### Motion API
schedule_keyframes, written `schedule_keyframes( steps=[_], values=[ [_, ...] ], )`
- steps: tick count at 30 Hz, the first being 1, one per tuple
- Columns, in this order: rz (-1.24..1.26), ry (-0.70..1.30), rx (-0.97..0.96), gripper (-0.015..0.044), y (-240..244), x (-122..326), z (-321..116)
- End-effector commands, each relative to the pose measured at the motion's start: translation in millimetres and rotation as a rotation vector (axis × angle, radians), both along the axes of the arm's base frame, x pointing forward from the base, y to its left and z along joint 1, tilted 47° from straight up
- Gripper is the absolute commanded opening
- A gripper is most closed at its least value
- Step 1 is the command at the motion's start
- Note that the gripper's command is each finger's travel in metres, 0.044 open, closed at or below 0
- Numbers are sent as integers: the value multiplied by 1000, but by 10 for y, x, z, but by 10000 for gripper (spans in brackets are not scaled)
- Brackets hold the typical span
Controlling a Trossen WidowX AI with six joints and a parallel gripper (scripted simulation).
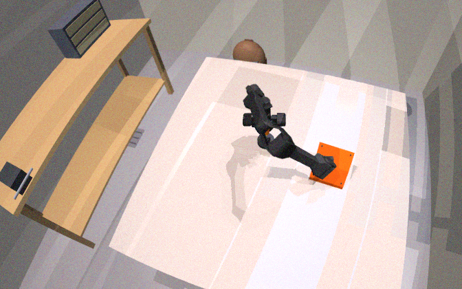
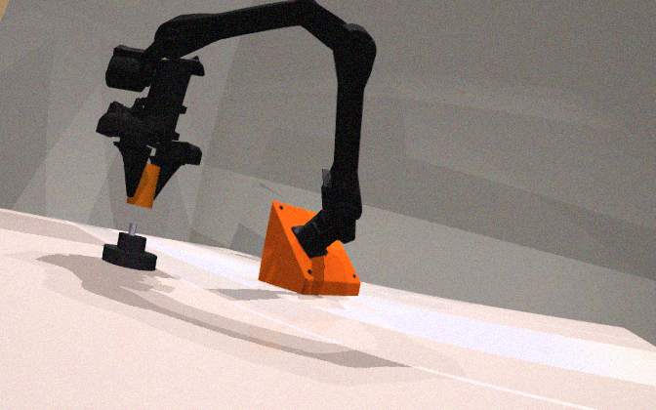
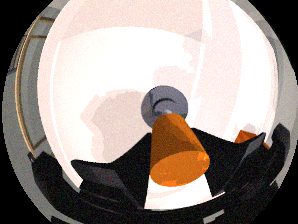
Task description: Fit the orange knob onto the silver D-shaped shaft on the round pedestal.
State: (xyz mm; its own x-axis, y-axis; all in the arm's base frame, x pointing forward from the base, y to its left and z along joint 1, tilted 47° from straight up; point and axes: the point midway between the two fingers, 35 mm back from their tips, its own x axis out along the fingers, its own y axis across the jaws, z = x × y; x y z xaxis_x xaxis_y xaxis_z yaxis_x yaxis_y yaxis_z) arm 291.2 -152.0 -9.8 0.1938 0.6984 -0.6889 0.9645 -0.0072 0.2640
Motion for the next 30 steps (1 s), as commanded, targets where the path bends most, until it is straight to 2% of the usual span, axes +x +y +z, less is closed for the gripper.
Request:
schedule_keyframes(
  steps=[1, 30],
  values=[
    [-63, 63, 14, 0, -15, -4, -15],
    [-568, 574, 156, 0, -11, -11, -14]
  ],
)
